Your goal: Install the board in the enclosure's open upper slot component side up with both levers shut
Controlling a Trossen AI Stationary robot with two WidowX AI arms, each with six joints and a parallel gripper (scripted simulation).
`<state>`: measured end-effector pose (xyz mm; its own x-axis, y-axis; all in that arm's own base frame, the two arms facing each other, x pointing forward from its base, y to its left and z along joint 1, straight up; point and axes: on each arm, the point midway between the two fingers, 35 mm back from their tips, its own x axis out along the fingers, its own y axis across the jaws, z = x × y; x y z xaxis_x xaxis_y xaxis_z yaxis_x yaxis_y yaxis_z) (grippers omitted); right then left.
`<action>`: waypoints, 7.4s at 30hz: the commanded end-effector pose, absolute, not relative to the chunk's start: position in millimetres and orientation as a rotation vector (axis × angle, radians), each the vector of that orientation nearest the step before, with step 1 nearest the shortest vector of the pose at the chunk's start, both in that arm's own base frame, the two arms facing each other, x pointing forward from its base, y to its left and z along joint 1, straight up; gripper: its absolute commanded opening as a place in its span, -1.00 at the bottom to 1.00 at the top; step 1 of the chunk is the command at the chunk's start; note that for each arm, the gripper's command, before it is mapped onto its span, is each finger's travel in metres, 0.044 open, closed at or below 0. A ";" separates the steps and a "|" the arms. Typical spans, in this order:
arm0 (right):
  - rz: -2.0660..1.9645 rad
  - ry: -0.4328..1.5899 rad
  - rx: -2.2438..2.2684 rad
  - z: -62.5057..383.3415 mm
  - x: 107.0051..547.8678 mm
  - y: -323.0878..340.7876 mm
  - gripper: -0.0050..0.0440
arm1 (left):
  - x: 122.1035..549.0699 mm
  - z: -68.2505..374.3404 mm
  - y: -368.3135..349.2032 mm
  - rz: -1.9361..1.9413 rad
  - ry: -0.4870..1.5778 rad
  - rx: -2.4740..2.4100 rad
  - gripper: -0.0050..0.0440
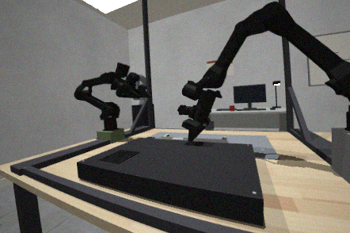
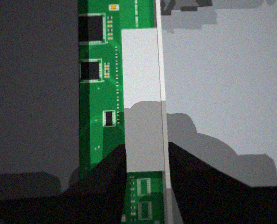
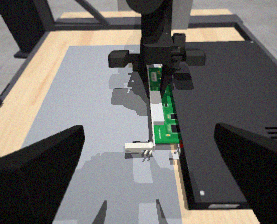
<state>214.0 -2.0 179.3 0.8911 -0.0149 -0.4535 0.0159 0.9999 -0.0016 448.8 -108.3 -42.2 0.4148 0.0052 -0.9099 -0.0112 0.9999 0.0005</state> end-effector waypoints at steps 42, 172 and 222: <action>-0.154 0.550 0.197 169.0 242.6 -5.4 -0.04 | 410.3 17.9 -134.2 -0.045 1.226 -0.188 -0.18; -0.575 1.464 0.574 14.4 311.9 6.5 -0.76 | 311.9 -32.0 -150.3 0.564 1.471 -0.580 -0.76; -0.054 1.554 0.035 12.8 301.1 -21.1 -0.76 | 302.4 -32.7 -123.9 0.043 1.551 -0.039 -0.76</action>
<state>301.4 -15.4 7.0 -0.0022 -0.0144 -0.9999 0.0552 0.9984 -0.0145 300.4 -126.1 -42.3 -0.0014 0.0186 -0.9998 -0.0532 0.9984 0.0187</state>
